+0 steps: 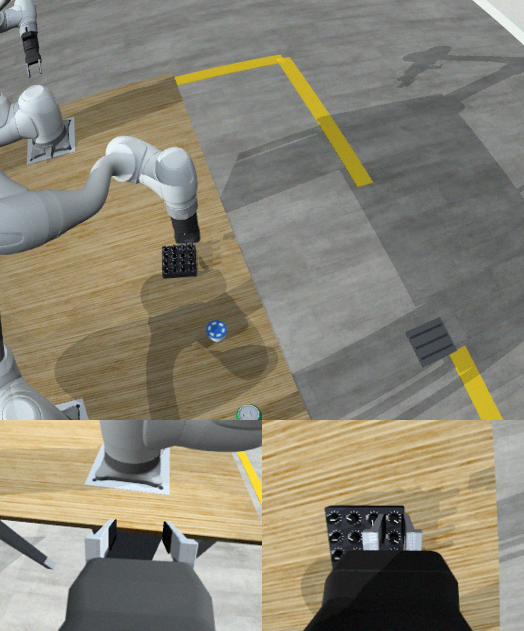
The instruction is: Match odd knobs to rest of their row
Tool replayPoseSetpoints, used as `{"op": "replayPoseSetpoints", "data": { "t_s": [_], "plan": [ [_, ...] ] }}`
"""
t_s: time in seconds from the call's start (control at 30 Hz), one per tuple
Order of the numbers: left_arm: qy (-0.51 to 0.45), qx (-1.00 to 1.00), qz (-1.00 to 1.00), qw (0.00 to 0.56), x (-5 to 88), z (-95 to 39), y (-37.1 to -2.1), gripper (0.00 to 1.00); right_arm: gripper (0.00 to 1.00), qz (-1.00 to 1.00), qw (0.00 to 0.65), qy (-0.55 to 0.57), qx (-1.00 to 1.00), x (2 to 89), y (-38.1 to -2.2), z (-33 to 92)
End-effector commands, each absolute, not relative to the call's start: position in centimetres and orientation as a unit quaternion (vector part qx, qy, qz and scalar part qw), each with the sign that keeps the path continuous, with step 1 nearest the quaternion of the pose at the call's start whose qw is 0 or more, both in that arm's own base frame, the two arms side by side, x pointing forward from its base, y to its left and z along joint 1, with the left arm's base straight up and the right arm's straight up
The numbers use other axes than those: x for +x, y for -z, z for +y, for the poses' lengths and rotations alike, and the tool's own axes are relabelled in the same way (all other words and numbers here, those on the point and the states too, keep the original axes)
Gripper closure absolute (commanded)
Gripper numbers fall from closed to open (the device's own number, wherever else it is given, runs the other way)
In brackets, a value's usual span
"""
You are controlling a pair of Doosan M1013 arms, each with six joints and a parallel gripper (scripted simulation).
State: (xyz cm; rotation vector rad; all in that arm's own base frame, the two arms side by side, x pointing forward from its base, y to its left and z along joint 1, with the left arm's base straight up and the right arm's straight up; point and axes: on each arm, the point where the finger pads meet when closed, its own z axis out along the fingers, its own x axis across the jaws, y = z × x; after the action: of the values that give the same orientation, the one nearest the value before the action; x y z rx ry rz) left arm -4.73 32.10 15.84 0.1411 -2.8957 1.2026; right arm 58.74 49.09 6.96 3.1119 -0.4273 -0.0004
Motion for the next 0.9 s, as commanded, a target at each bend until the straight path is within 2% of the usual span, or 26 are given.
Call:
{"op": "replayPoseSetpoints", "data": {
  "t_s": [0.0,0.57,0.87],
  "plan": [
    [-0.383,0.045,-0.923,0.002,-4.7,32.1,-15.9,0.0,0.54,-0.136,0.0,0.0,0.991,58.8,-8.1,49.1],
    [-0.383,0.045,-0.923,0.002,-4.7,32.1,-15.9,0.0,0.54,-0.158,-0.001,0.0,0.987,56.3,-10.5,49.7],
    [-0.383,0.045,-0.923,0.002,-4.7,32.1,-15.9,0.0,0.54,-0.158,-0.001,0.0,0.987,56.2,-10.6,49.7]
  ]
}}
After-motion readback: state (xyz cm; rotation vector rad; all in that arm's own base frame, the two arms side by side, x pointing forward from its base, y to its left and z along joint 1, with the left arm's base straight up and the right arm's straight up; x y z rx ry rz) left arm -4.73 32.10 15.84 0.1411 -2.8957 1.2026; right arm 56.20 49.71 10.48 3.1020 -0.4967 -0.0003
